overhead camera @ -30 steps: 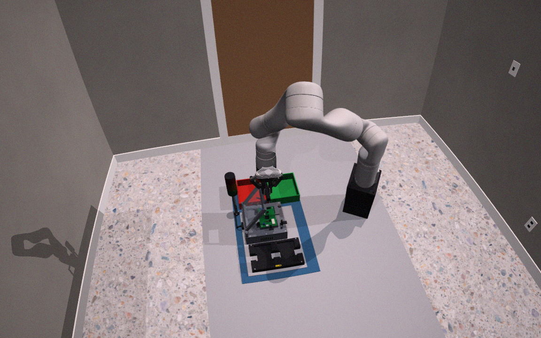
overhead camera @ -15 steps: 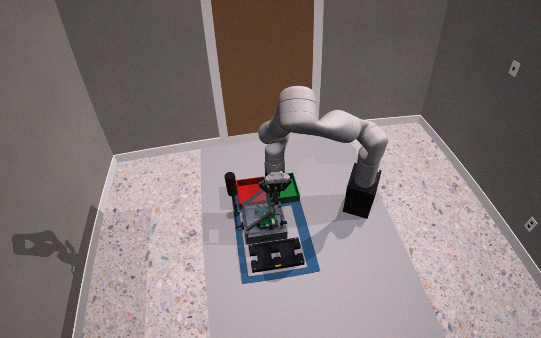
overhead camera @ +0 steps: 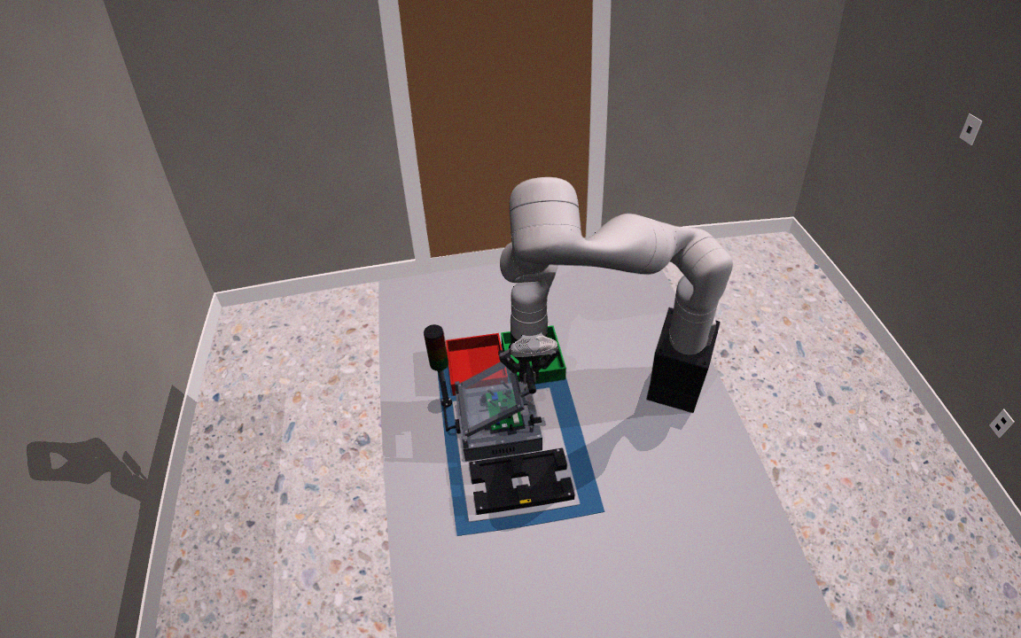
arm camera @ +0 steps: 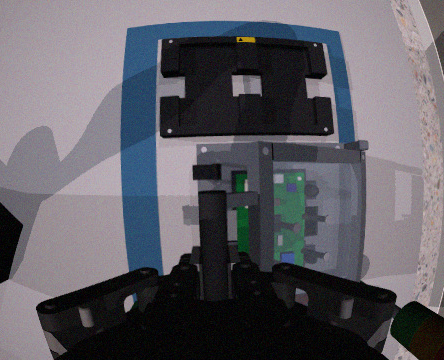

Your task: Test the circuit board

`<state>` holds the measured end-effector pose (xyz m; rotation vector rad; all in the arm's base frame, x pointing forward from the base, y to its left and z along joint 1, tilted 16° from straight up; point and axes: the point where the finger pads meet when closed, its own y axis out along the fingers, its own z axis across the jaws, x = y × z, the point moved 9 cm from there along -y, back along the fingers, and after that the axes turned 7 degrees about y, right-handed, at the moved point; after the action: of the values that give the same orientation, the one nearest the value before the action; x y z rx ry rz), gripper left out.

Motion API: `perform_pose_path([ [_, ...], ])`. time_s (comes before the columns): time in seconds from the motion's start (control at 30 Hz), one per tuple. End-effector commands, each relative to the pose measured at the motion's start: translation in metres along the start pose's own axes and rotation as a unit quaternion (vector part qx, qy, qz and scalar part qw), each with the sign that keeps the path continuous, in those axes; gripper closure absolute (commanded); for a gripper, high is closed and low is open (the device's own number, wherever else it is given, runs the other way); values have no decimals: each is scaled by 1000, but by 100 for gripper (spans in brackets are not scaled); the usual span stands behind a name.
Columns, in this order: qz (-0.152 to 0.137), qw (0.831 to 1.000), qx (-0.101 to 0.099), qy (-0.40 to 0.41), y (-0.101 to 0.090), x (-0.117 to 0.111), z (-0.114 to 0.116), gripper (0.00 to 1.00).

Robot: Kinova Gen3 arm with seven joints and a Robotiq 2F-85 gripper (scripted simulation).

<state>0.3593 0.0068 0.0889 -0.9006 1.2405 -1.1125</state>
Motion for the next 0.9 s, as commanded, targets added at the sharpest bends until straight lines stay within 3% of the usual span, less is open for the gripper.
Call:
perform_pose_path([
  [0.0,-1,1000,-7,-1,10,1,-5,100],
  [0.87,-1,1000,-7,-1,60,3,-20,100],
])
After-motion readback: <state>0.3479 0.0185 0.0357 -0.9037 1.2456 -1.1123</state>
